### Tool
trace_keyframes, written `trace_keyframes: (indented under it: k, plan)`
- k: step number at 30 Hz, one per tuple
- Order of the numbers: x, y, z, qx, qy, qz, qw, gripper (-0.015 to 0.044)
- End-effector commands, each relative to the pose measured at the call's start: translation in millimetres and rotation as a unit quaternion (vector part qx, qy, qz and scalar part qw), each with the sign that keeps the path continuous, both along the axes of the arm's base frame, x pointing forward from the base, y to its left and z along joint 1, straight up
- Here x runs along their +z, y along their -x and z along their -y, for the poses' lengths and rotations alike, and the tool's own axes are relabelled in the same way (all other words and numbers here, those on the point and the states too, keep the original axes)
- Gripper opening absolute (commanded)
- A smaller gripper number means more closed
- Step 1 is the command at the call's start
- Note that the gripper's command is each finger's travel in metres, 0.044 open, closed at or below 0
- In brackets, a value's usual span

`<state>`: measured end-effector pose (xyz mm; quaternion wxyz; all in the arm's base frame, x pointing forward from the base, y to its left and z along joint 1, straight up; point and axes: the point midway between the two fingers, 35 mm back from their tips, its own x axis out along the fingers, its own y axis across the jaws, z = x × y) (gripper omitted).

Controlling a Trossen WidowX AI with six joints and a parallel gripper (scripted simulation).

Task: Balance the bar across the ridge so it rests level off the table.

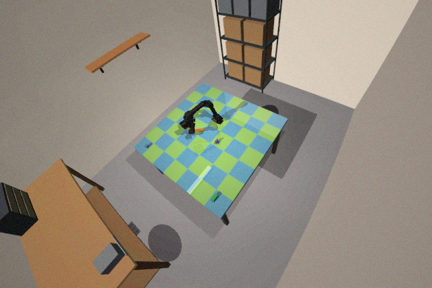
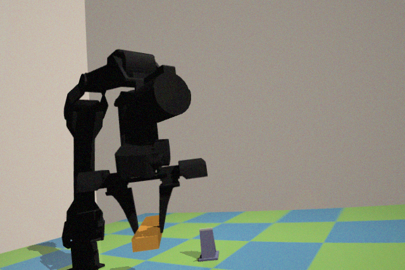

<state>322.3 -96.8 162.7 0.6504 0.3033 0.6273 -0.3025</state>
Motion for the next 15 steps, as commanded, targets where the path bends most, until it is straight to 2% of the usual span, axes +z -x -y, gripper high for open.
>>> trace_keyframes:
  k: [1,15]
  plan:
    - [-0.1,-0.5,-15.8,-0.007,-0.003,-0.002,1.000,0.0000]
    - [0.5,-1.3,-71.4,-0.030,-0.006,-0.002,1.000,0.0000]
